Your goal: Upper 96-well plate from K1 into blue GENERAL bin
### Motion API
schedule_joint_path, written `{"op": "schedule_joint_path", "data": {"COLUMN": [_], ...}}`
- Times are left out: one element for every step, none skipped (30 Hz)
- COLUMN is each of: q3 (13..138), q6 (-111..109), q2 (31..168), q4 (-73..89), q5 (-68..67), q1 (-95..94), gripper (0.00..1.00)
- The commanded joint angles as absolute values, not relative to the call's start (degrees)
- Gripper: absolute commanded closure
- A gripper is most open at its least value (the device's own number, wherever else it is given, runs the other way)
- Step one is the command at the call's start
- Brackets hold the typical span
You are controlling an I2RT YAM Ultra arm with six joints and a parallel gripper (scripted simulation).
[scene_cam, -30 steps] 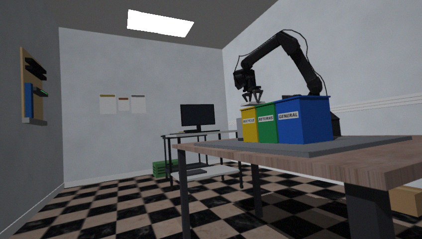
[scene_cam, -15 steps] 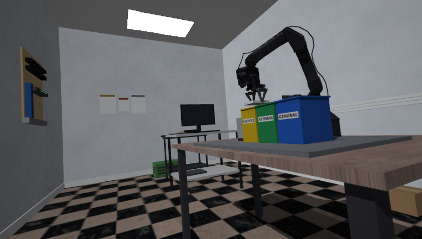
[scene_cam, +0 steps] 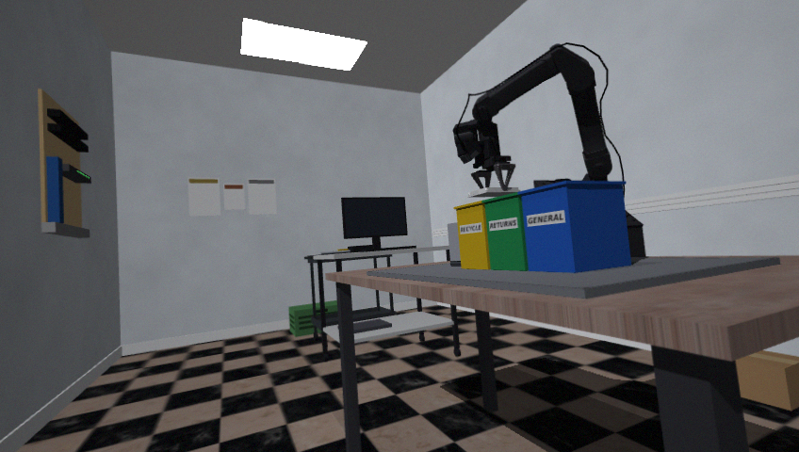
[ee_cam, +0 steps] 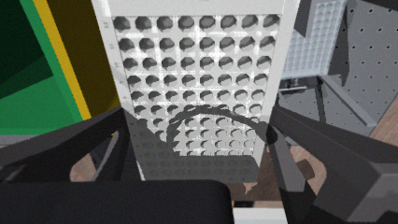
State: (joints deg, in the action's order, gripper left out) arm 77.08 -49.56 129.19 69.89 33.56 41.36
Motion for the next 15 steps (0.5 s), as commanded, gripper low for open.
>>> {"op": "schedule_joint_path", "data": {"q3": [75.67, 75.37, 75.09, 74.82, 74.55, 74.30, 74.30, 74.30, 74.04, 73.80, 73.56, 73.33, 73.11, 72.91, 72.71], "q6": [-47.47, -47.11, -46.74, -46.37, -45.99, -45.62, -45.62, -45.62, -45.14, -44.79, -44.43, -44.06, -43.68, -43.29, -42.89], "q2": [125.94, 125.39, 124.83, 124.28, 123.73, 123.19, 123.19, 123.19, 122.55, 122.03, 121.51, 121.00, 120.48, 119.96, 119.44], "q4": [70.78, 70.84, 70.90, 70.97, 71.04, 71.11, 71.11, 71.11, 71.19, 71.27, 71.34, 71.42, 71.50, 71.58, 71.67], "q5": [35.21, 35.39, 35.56, 35.73, 35.91, 36.08, 36.08, 36.08, 36.29, 36.44, 36.60, 36.76, 36.93, 37.10, 37.27], "q1": [40.68, 40.33, 39.98, 39.63, 39.28, 38.93, 38.93, 38.93, 39.64, 38.47, 37.86, 37.51, 37.16, 36.80, 36.43], "gripper": [1.00, 1.00, 1.00, 1.00, 1.00, 1.00, 1.00, 1.00, 1.00, 1.00, 1.00, 1.00, 1.00, 1.00, 1.00]}}
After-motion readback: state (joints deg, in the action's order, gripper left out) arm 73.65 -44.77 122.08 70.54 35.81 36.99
